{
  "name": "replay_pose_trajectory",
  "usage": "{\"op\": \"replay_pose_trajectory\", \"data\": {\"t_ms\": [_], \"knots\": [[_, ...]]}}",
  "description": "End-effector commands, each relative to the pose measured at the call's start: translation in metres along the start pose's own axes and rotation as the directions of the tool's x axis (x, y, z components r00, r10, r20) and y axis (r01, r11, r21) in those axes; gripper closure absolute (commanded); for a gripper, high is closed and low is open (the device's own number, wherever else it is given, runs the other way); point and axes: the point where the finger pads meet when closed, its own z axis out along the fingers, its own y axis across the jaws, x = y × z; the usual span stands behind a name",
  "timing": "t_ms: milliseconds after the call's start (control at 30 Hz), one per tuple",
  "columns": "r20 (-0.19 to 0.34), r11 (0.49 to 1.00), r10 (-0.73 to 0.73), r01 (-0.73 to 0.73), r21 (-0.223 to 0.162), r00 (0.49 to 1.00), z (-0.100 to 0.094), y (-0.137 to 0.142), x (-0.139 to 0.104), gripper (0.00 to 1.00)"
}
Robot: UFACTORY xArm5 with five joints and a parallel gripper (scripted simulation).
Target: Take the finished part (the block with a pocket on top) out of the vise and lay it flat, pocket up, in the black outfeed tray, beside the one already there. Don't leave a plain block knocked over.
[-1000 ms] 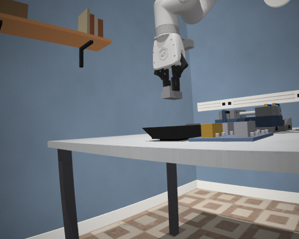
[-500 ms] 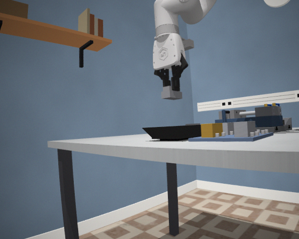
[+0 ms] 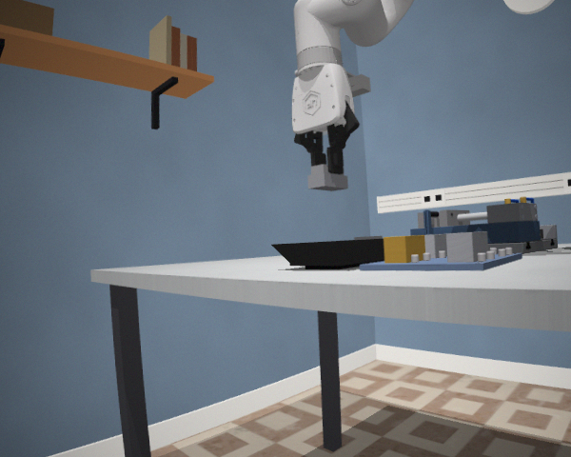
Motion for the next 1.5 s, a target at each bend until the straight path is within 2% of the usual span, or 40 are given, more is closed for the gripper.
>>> {"op": "replay_pose_trajectory", "data": {"t_ms": [0,633,1000,1467], "knots": [[0.002,1.0,0.0,0.0,0.005,1.0,-0.002,-0.002,-0.001,1.0],[0.002,1.0,0.001,-0.001,0.005,1.0,0.007,-0.002,-0.001,1.0],[0.002,1.0,0.001,-0.001,0.005,1.0,0.02,-0.002,0.0,1.0],[0.002,1.0,0.001,-0.001,0.005,1.0,0.047,-0.002,0.0,1.0]]}}
